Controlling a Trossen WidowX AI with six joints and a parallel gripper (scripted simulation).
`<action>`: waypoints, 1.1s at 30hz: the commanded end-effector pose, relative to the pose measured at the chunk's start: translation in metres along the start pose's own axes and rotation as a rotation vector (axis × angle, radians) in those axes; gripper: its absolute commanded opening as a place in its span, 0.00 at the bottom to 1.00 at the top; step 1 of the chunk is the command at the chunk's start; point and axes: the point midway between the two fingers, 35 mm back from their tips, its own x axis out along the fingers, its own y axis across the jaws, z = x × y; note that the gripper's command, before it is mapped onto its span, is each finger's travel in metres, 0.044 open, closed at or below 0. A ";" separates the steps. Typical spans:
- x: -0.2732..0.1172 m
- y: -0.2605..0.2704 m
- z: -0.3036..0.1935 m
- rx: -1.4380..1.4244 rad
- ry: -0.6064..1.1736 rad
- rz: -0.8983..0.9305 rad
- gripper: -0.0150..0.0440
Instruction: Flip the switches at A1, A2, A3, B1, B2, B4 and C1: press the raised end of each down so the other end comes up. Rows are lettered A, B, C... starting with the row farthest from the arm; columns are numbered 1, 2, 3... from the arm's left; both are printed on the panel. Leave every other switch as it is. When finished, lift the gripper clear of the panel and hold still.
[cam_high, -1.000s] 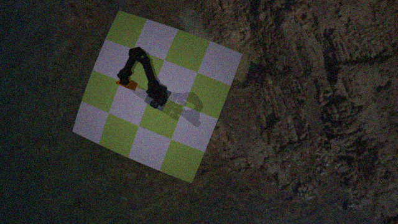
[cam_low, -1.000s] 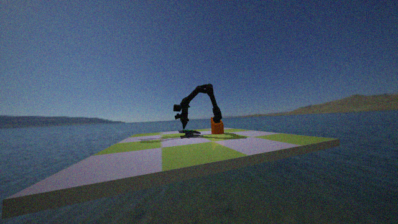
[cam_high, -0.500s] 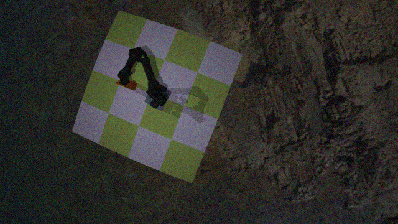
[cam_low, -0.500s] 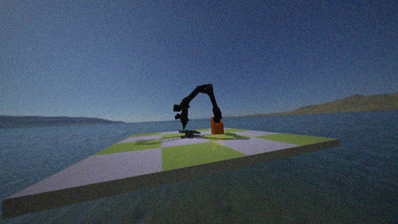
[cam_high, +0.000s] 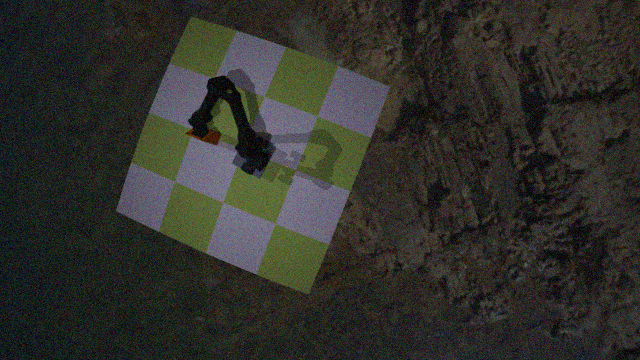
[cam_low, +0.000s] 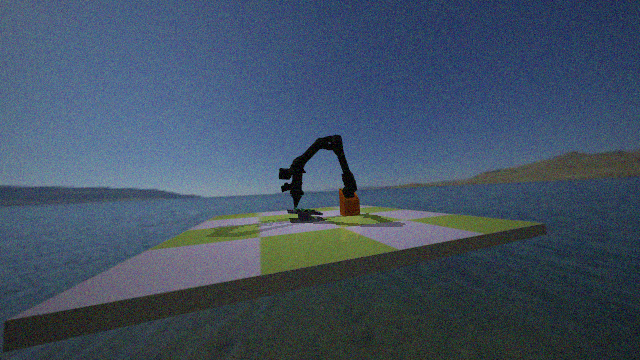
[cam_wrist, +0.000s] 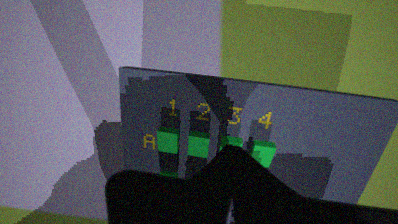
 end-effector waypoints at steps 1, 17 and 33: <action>0.003 0.000 -0.001 0.005 0.005 0.007 0.25; 0.005 0.000 -0.001 0.005 0.005 0.007 0.25; 0.007 0.000 -0.001 0.005 0.005 0.008 0.25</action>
